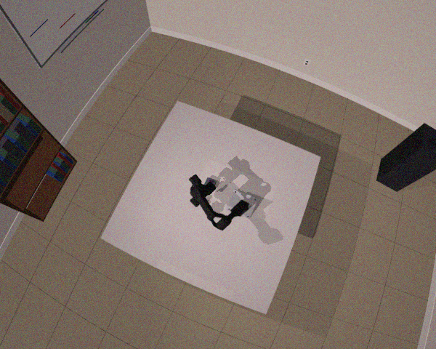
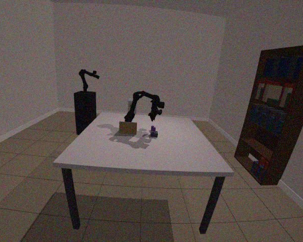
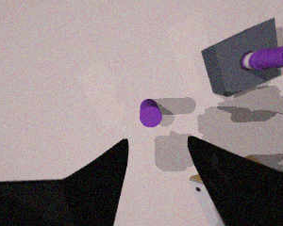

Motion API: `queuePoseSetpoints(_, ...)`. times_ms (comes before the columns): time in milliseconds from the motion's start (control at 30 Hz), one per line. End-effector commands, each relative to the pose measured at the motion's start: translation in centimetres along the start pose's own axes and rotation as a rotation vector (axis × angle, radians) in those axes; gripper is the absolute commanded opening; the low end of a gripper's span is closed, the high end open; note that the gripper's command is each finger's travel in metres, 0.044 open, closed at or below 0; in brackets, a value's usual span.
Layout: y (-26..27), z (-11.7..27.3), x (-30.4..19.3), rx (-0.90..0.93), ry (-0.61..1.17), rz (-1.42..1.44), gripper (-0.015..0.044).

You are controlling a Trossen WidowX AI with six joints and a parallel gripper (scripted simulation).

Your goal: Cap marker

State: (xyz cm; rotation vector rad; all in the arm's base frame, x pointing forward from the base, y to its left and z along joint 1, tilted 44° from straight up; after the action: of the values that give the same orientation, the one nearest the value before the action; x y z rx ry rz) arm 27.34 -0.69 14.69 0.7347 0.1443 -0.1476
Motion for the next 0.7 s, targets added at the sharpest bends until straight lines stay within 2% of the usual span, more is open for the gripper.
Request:
queuePoseSetpoints(0, 0.0, -0.4, 0.1, 0.02, -0.003, -0.002, 0.0251)
queuePoseSetpoints(100, 0.1, -2.9, 0.1, 0.022, -0.003, -0.001, 0.0251)
queuePoseSetpoints(667, 0.1, -5.4, 0.1, 0.022, -0.003, -0.001, 0.0251)
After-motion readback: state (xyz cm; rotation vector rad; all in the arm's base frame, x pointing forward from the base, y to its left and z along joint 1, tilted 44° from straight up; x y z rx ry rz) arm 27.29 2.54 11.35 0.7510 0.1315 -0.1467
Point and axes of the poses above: the point midway between the two fingers, 35 mm back from their tips, its own z axis back along the fingers, its own y axis across the jaws, x = y × z, the point moved 5 cm from there along z, back along the fingers, and after that the axes turned 6 degrees about z, right-handed, at the moved point
